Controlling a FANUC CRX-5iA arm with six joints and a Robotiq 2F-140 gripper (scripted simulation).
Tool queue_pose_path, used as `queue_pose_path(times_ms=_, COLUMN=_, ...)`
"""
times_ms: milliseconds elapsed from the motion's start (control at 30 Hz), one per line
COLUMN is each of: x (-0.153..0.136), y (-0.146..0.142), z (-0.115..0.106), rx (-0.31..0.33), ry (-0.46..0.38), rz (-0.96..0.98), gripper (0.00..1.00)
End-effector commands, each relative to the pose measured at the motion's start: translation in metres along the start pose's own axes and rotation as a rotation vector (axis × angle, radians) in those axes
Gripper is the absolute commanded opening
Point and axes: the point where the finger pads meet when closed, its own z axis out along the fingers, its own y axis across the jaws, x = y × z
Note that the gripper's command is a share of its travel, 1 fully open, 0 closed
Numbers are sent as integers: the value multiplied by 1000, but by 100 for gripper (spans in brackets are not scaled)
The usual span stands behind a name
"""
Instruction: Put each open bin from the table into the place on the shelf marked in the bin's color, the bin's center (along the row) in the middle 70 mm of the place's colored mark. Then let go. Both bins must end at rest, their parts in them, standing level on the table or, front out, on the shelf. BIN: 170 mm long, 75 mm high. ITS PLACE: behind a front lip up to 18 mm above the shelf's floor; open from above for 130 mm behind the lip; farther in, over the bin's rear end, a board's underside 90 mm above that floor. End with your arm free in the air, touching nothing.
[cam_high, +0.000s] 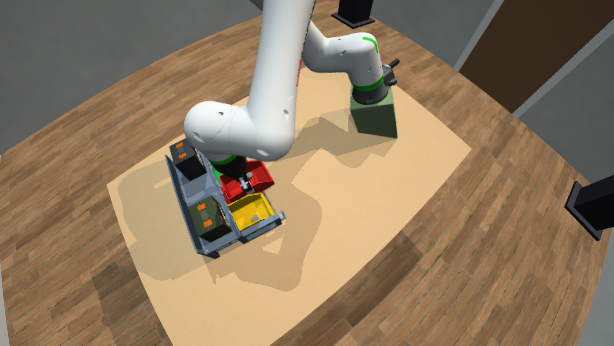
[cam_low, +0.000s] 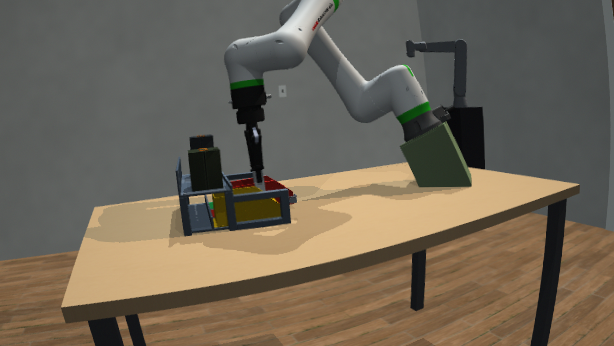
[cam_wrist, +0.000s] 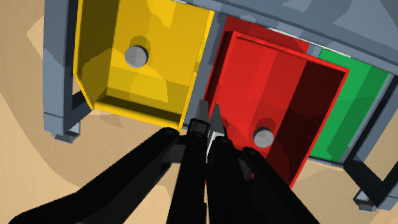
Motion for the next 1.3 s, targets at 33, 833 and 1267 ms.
queue_pose_path(times_ms=33, x=0, y=0, z=0, rx=0, ry=5, rz=0, gripper=0)
queue_pose_path(times_ms=833, x=0, y=0, z=1, rx=0, ry=10, rz=0, gripper=6)
queue_pose_path(times_ms=1267, x=0, y=0, z=1, rx=0, ry=10, rz=0, gripper=6)
